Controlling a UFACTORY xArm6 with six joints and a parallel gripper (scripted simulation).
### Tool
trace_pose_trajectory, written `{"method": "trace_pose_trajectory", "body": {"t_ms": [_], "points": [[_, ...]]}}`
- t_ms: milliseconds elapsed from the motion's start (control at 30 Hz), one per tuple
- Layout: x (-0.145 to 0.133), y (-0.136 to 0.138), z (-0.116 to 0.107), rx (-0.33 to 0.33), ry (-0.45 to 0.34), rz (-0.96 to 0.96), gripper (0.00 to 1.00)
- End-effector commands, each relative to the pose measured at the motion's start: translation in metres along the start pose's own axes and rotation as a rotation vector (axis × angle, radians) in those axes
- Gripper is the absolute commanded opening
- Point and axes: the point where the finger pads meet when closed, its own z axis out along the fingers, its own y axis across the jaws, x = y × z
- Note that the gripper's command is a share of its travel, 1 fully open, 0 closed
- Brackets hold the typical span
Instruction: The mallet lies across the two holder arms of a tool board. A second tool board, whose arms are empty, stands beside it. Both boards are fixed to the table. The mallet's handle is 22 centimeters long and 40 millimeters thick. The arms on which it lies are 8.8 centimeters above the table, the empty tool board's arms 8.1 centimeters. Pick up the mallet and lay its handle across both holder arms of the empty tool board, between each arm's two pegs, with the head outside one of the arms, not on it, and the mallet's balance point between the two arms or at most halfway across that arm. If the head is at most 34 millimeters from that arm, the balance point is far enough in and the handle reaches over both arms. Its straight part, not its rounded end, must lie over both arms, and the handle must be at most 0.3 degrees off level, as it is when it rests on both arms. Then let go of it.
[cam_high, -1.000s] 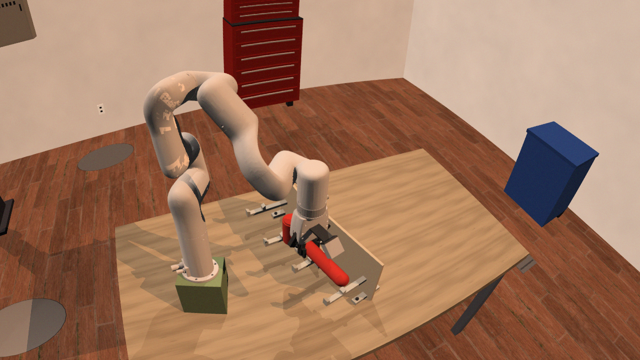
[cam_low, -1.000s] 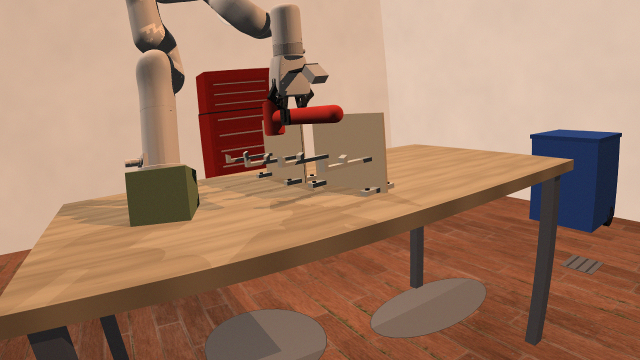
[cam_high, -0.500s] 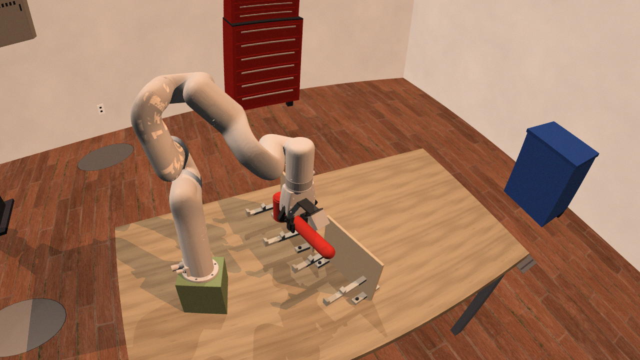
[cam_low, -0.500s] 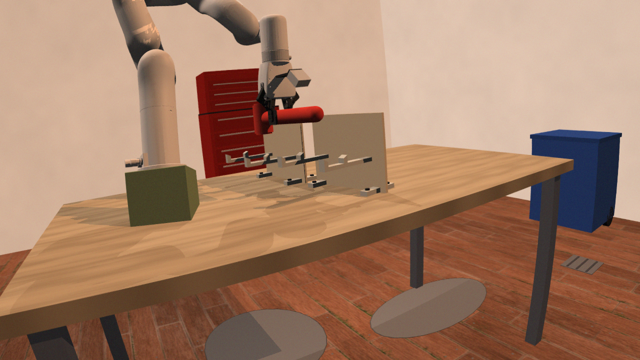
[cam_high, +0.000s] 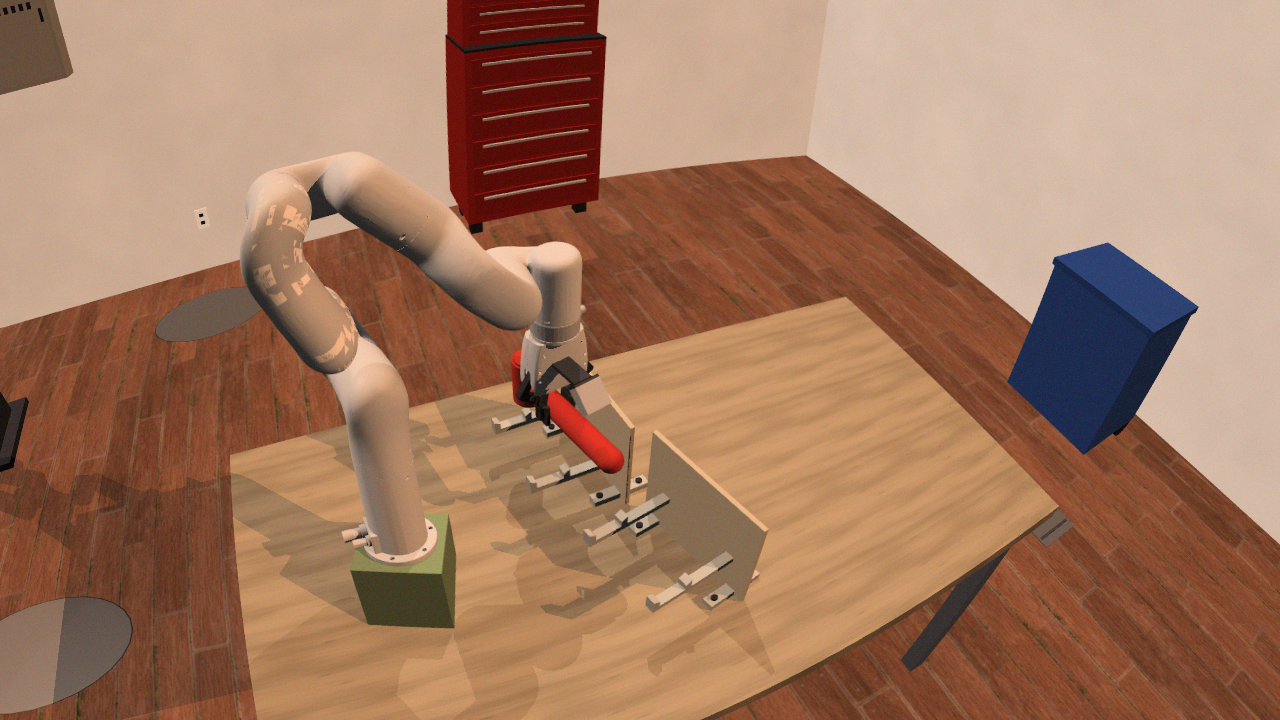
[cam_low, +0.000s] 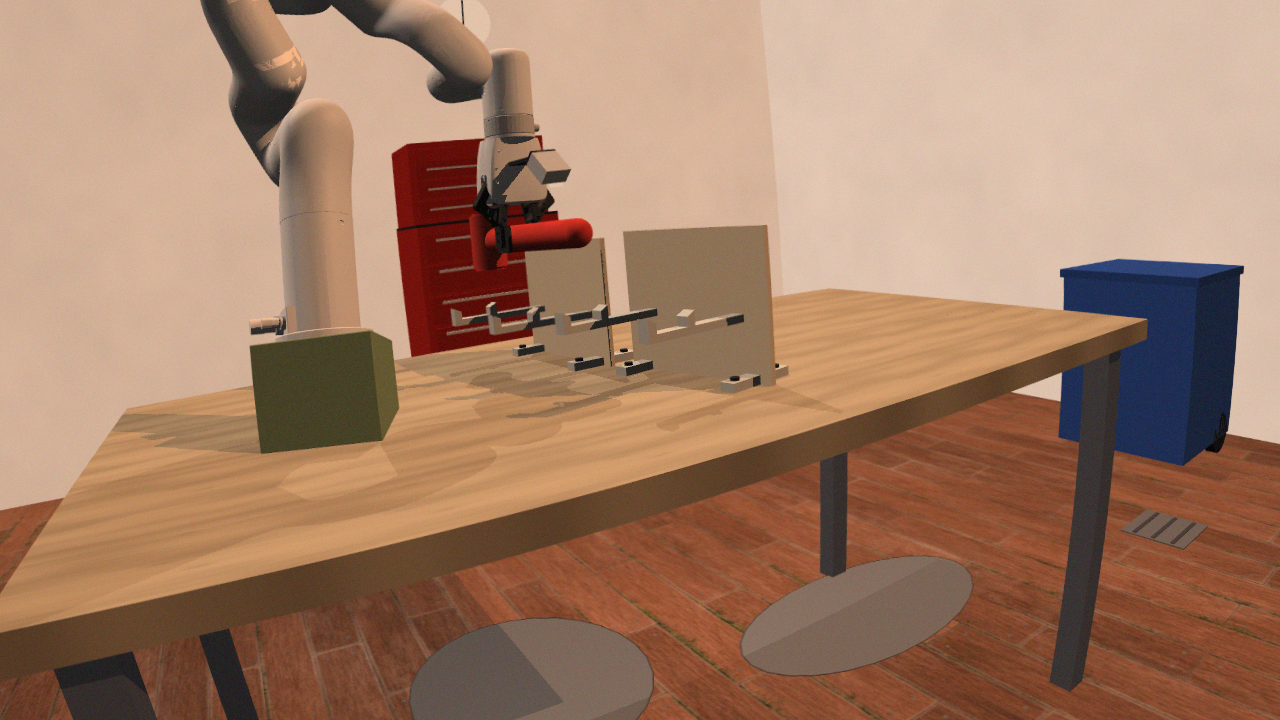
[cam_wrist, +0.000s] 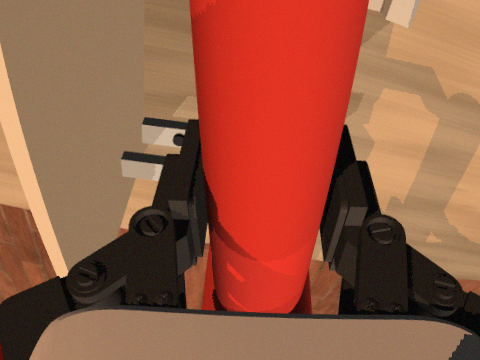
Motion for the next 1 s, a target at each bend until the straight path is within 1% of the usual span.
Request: {"method": "trace_pose_trajectory", "body": {"t_ms": [0, 200, 267, 467, 633, 733, 833, 900, 967], "points": [[-0.041, 0.006, -0.002, 0.01, 0.007, 0.003, 0.0], [-0.084, 0.022, -0.002, 0.015, -0.006, 0.004, 0.0], [-0.09, 0.024, -0.002, 0.015, -0.008, 0.004, 0.0], [-0.09, 0.025, -0.002, 0.015, -0.009, 0.015, 0.0], [-0.09, 0.023, -0.002, 0.014, -0.009, 0.134, 0.0], [-0.09, 0.023, -0.002, 0.014, -0.009, 0.145, 0.0], [-0.091, 0.023, 0.006, 0.013, -0.01, 0.145, 0.0], [-0.091, 0.022, 0.019, 0.013, -0.01, 0.145, 0.0], [-0.091, 0.022, 0.019, 0.013, -0.01, 0.145, 0.0]]}}
